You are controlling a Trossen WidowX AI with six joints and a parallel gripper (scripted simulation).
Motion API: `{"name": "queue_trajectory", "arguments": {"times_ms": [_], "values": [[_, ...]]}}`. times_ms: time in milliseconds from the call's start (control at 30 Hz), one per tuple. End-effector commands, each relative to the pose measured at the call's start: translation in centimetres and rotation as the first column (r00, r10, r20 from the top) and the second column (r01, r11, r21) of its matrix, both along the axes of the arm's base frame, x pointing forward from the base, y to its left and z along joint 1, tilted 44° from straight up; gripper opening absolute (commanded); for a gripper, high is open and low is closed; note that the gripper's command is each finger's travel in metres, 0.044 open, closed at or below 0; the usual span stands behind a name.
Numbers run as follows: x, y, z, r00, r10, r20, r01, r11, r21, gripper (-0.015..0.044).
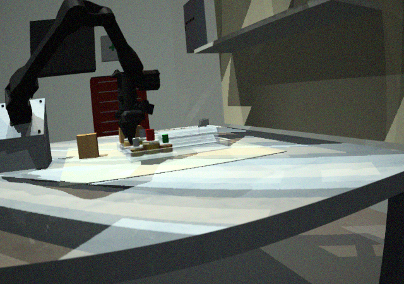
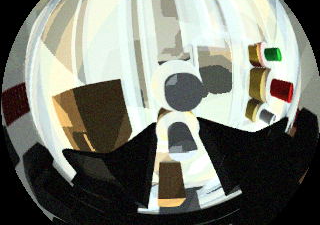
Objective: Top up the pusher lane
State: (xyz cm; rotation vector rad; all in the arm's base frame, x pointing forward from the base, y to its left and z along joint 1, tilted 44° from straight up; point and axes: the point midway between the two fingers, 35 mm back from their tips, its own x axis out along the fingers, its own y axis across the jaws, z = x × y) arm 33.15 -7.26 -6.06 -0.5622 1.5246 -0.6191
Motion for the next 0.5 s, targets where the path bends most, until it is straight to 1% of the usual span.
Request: {"name": "queue_trajectory", "arguments": {"times_ms": [0,467], "values": [[0.55,-0.26,0.12,1.000,0.001,0.025,-0.001,1.000,-0.009,0.0000],[0.31,-0.25,0.12,1.000,0.001,0.025,-0.001,1.000,-0.009,0.0000]]}}
